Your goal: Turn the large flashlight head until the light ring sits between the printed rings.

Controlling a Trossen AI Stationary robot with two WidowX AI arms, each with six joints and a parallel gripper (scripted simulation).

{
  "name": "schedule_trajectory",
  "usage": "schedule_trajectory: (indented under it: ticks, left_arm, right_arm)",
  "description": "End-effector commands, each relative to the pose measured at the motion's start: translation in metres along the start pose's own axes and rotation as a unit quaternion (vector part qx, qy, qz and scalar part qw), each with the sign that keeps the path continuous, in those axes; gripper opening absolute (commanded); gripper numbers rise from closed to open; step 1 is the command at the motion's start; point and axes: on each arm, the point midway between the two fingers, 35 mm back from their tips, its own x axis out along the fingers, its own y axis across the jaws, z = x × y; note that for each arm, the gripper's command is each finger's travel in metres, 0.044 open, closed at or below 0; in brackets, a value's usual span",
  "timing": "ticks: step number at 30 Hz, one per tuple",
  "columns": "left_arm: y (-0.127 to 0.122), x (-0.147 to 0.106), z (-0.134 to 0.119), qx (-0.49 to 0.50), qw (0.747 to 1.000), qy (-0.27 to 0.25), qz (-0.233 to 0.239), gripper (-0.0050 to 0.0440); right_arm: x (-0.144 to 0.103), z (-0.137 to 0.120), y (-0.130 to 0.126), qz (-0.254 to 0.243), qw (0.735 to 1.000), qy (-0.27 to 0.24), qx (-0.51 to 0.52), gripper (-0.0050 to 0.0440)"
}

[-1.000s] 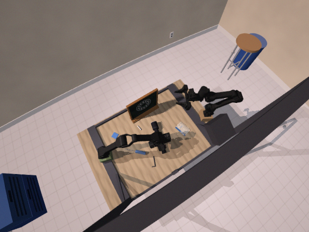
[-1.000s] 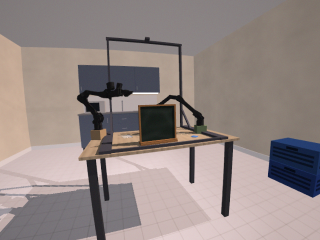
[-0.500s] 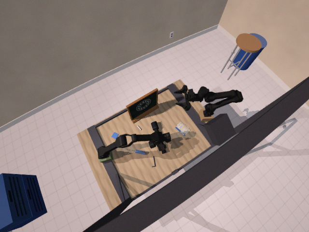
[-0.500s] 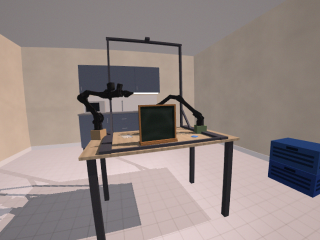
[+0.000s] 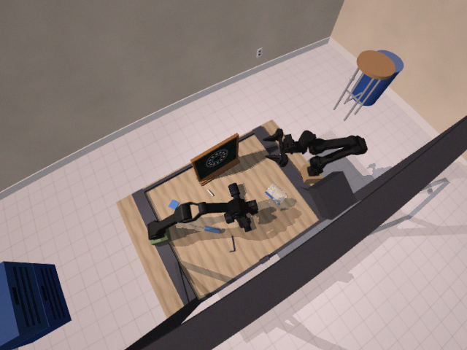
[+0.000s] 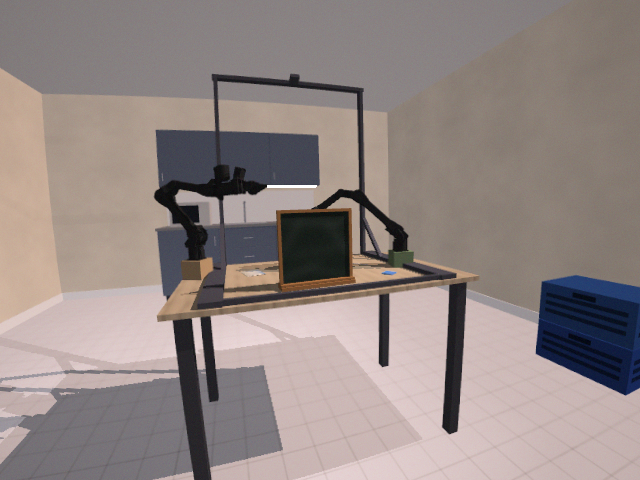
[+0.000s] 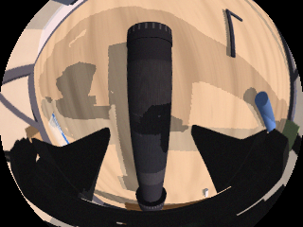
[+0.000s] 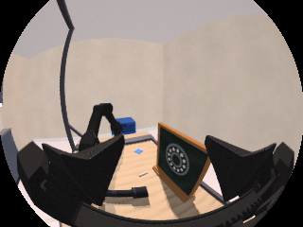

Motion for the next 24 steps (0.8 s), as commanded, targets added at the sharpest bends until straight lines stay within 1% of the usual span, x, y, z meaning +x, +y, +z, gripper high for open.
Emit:
schedule_trajectory:
  ticks: [1, 16, 18, 23, 24]
  left_arm:
    - [0.011, -0.023, 0.001, 0.0, 1.0, -0.002, 0.024, 0.044]
    - [0.011, -0.078, 0.001, 0.0, 1.0, -0.002, 0.03, 0.044]
    - [0.011, -0.078, 0.001, 0.0, 1.0, -0.002, 0.03, 0.044]
    - [0.011, -0.095, 0.001, -0.001, 1.0, -0.002, 0.031, 0.044]
    - [0.011, -0.095, 0.001, -0.001, 1.0, -0.002, 0.031, 0.044]
  right_arm:
    - [-0.001, 0.008, 0.0, -0.001, 1.0, -0.009, 0.0, 0.044]
    - [-0.001, 0.008, 0.0, -0.001, 1.0, -0.009, 0.0, 0.044]
    - [-0.001, 0.008, 0.0, -0.001, 1.0, -0.009, 0.0, 0.044]
    - [-0.001, 0.008, 0.0, -0.001, 1.0, -0.009, 0.0, 0.044]
    - [-0.001, 0.008, 0.0, -0.001, 1.0, -0.009, 0.0, 0.044]
